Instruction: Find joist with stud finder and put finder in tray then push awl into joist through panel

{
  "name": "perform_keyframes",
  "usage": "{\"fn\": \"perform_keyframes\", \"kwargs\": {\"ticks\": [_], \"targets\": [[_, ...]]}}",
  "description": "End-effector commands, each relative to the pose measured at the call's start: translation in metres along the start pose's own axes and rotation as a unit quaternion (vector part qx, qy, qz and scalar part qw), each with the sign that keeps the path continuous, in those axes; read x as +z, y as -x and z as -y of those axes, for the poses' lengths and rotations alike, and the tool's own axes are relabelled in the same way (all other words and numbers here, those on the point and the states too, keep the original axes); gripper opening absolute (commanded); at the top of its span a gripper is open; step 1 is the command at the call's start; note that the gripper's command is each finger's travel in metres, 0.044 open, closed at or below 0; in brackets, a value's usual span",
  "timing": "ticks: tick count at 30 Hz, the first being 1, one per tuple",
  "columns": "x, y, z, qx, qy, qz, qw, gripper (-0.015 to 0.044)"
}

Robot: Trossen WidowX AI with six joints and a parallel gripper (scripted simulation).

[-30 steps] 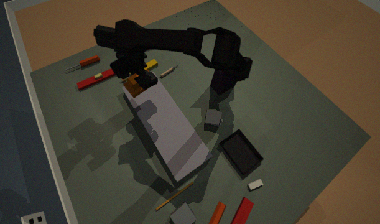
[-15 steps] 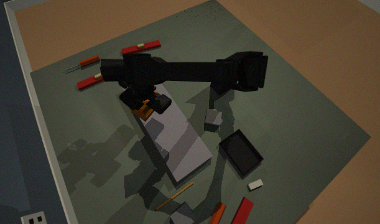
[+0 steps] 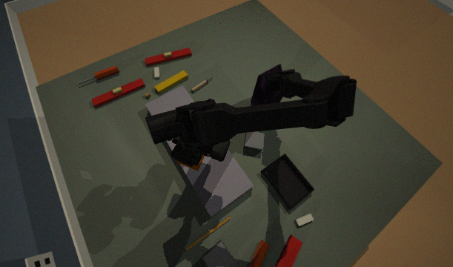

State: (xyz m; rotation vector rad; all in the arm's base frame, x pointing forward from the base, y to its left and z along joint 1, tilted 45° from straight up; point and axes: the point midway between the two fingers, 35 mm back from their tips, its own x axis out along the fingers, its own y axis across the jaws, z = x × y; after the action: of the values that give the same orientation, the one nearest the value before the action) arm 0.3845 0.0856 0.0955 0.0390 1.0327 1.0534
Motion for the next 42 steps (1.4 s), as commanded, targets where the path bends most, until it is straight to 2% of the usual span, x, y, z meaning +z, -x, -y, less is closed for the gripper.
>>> {"fn": "perform_keyframes", "kwargs": {"ticks": [1,21,42], "targets": [[0.013,0.002,-0.030,0.003,0.043,0.008,0.999,0.0000],[0.026,-0.001,-0.167,0.049,0.208,0.023,0.977,0.0000],[-0.012,0.012,-0.292,0.117,0.367,0.056,0.921,0.0000]]}}
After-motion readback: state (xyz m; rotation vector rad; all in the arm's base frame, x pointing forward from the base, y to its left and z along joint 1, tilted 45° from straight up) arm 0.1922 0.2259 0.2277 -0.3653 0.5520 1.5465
